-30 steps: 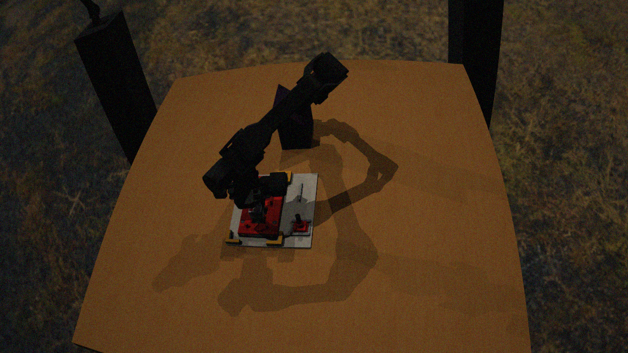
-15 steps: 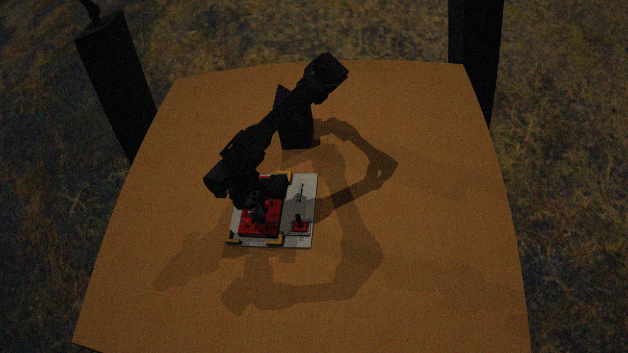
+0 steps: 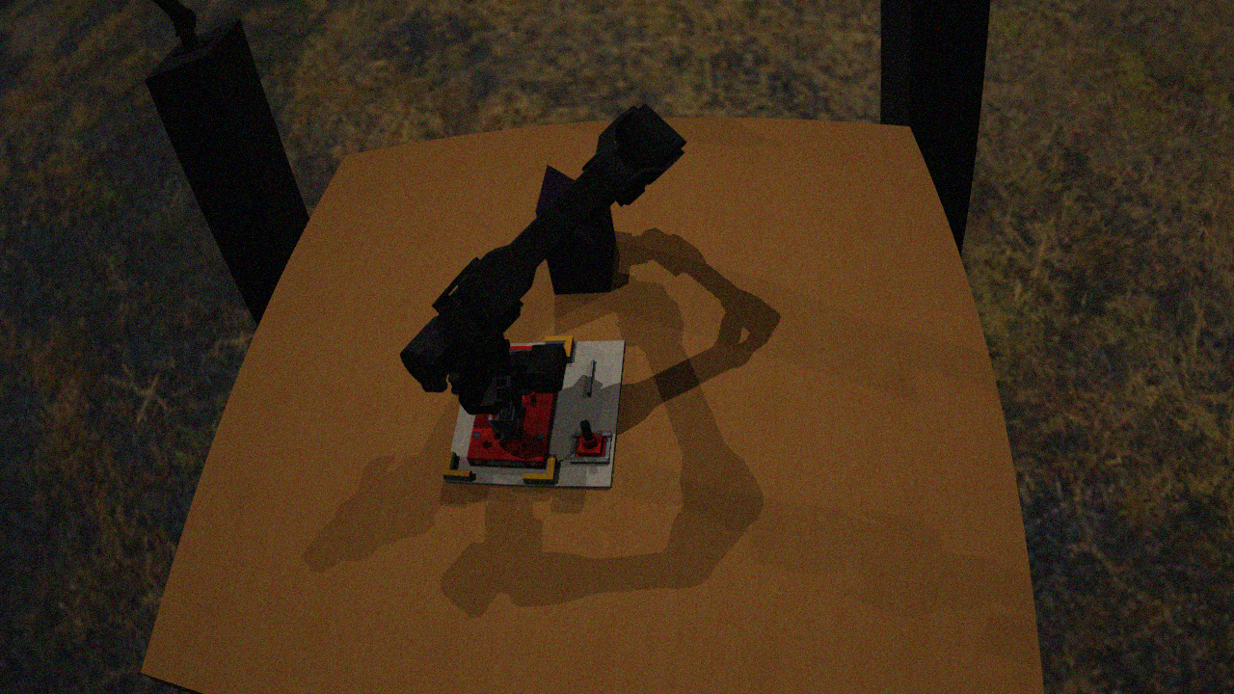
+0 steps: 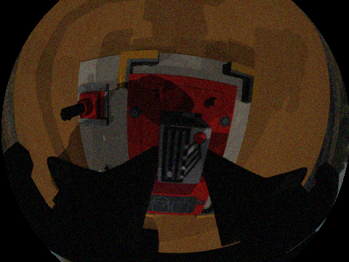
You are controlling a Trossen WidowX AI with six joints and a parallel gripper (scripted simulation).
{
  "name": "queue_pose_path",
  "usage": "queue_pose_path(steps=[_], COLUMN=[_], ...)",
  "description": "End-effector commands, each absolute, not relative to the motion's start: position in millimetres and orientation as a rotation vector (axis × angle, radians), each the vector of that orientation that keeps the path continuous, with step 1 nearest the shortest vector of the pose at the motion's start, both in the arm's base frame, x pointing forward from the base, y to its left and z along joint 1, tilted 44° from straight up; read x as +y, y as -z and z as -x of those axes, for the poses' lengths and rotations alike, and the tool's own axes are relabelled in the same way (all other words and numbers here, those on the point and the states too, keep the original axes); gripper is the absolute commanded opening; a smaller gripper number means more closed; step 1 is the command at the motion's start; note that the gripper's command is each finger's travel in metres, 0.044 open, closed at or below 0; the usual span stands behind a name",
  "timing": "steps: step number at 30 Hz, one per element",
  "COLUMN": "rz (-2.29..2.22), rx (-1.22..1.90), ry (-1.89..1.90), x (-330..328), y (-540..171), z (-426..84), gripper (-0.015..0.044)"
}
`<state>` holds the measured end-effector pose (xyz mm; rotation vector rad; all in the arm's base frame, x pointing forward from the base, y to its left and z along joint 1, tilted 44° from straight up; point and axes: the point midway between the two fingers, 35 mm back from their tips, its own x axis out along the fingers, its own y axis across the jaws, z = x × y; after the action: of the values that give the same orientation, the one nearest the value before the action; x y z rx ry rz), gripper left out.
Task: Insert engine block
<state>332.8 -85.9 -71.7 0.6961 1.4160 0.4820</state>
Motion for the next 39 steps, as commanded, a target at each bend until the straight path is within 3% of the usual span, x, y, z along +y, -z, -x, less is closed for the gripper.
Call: queue_pose_path(steps=[1,39], rz=[-0.702,-0.709], rx=[1.415,1.418], ry=[-0.481,-0.475], x=[-84.5,-77.3], y=[72.7,80.3], z=[-333.0,-334.1], gripper=[0.0158,0.0158])
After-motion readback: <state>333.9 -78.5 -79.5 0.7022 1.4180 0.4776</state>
